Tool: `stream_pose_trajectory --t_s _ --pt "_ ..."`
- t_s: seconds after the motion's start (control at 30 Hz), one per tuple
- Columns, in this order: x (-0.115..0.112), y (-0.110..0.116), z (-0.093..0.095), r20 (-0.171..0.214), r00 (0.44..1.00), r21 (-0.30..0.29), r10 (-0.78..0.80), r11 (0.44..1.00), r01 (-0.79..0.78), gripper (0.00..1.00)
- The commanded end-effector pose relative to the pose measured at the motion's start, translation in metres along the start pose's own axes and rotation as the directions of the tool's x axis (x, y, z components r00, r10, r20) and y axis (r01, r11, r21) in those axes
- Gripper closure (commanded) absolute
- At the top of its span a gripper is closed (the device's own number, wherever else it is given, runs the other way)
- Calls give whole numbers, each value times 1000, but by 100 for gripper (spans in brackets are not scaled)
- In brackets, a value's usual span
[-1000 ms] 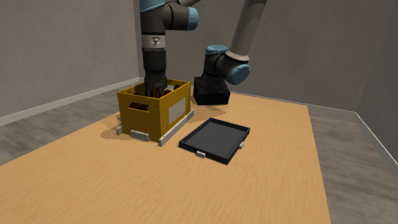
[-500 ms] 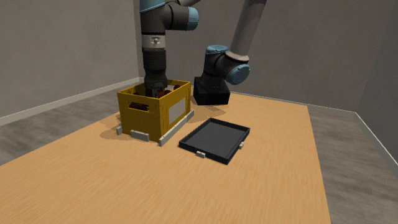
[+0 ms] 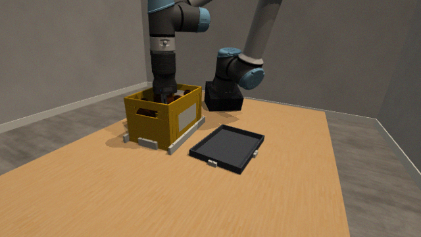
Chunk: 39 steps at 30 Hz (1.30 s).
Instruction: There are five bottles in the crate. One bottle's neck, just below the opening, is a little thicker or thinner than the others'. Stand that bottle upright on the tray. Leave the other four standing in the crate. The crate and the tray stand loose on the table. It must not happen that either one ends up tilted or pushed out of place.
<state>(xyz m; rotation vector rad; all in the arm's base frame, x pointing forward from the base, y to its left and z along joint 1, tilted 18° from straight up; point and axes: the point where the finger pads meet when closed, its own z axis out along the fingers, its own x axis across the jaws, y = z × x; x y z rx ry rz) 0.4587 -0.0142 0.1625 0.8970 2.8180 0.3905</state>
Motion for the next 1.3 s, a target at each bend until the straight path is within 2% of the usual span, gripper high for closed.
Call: stream_pose_trajectory --t_s 0.0,1.03,1.07,1.27 --pt "0 0 0 1 1000 0 0 1000 0 100" --pt "0 0 0 1 1000 0 0 1000 0 100" --pt "0 0 0 1 1000 0 0 1000 0 0" --pt "0 0 0 1 1000 0 0 1000 0 0"
